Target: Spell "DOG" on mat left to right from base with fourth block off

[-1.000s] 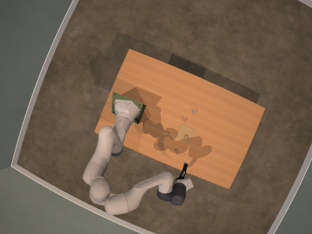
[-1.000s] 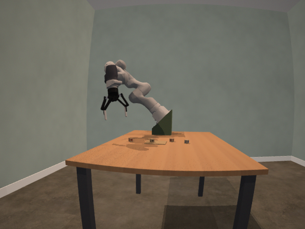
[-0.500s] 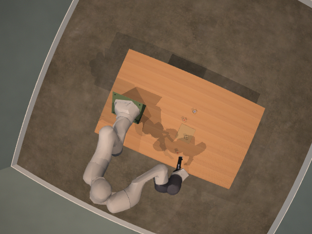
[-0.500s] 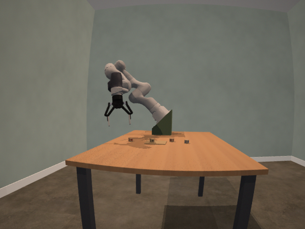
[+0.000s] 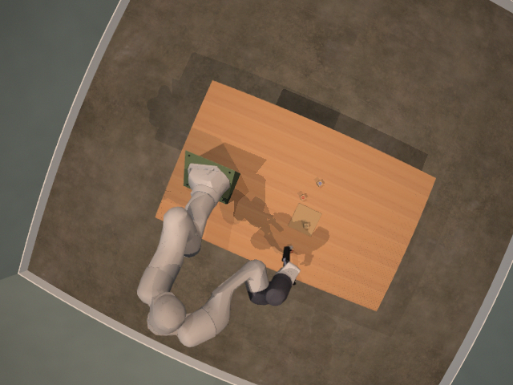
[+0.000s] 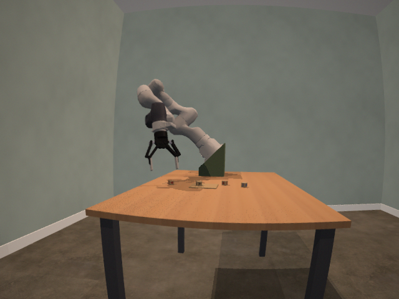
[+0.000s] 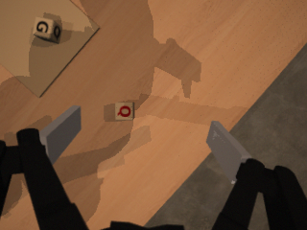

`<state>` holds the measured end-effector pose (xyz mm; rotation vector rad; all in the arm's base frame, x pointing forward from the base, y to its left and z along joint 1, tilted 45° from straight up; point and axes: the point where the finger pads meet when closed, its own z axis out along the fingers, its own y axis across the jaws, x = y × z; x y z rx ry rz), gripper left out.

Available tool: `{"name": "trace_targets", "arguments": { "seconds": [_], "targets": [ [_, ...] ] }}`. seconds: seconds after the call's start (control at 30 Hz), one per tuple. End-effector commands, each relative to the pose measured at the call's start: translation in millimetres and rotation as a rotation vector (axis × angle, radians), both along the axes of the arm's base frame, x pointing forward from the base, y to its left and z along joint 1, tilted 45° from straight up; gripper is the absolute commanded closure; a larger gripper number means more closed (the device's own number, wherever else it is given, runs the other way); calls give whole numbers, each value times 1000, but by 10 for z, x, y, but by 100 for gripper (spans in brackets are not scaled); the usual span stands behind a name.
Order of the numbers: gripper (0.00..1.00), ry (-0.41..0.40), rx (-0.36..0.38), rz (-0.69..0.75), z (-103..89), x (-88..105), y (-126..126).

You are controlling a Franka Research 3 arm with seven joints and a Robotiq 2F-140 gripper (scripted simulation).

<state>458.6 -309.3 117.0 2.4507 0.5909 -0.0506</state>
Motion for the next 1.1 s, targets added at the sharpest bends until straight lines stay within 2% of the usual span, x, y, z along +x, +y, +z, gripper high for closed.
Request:
{"name": "trace_targets", "arguments": {
  "seconds": [0.0,0.2,1.07],
  "targets": [
    [0,49,9,130,-134,-36,93],
    [0,78,21,188,-259,-134,160],
    [0,78,21,188,-260,-135,160]
  ]
}}
